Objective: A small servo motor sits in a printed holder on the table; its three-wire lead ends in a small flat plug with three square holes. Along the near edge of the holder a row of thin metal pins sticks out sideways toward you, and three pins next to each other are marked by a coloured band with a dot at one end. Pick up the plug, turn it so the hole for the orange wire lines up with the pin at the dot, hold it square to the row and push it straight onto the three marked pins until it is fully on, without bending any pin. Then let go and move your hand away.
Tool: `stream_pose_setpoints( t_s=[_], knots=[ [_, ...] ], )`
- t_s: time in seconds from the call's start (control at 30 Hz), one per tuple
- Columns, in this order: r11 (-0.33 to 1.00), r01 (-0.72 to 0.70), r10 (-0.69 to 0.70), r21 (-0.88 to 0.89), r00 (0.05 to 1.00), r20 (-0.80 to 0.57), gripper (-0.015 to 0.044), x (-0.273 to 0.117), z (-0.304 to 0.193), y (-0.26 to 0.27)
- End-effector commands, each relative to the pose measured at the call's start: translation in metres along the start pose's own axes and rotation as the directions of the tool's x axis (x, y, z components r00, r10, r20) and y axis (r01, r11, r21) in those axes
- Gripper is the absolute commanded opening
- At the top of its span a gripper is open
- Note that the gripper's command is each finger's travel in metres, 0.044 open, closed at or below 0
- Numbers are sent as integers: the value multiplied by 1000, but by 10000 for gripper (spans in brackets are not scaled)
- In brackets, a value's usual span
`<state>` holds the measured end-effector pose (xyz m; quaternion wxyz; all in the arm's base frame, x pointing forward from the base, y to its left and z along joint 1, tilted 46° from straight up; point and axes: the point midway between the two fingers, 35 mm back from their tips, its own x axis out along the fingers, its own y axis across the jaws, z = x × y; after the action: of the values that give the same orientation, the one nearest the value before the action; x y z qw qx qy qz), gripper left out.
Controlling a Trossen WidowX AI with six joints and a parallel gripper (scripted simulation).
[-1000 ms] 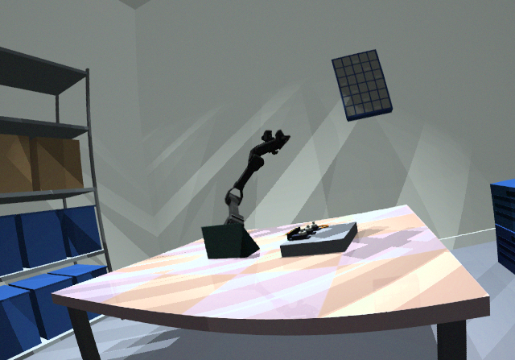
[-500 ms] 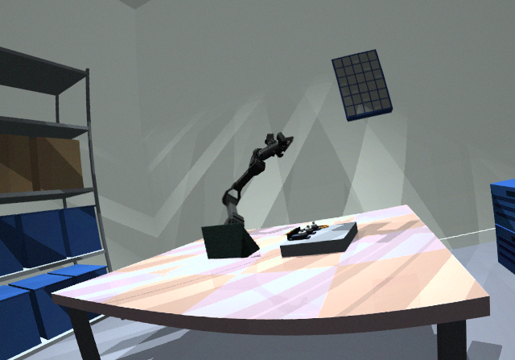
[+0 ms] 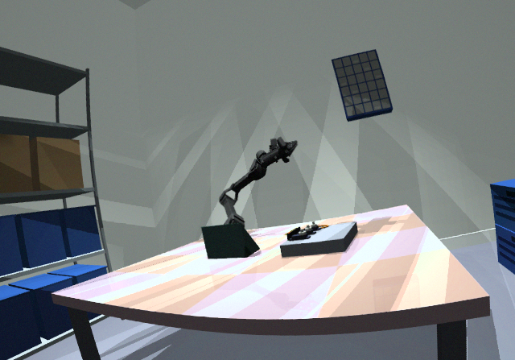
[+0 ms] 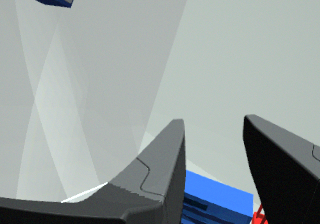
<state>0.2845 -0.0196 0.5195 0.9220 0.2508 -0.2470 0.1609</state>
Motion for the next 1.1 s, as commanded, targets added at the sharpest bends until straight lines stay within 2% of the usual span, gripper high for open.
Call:
stream_pose_setpoints(
  t_s=[0.0, 0.6, 1.07],
  knots=[
    [998, 47, -48, -41, 999, -25, 115, -5, -17, -9],
    [944, 186, -236, -272, 958, -165, 115, -31, -91, -43],
    [851, 190, -368, -491, 881, -296, 115, -65, -152, -65]
  ],
)
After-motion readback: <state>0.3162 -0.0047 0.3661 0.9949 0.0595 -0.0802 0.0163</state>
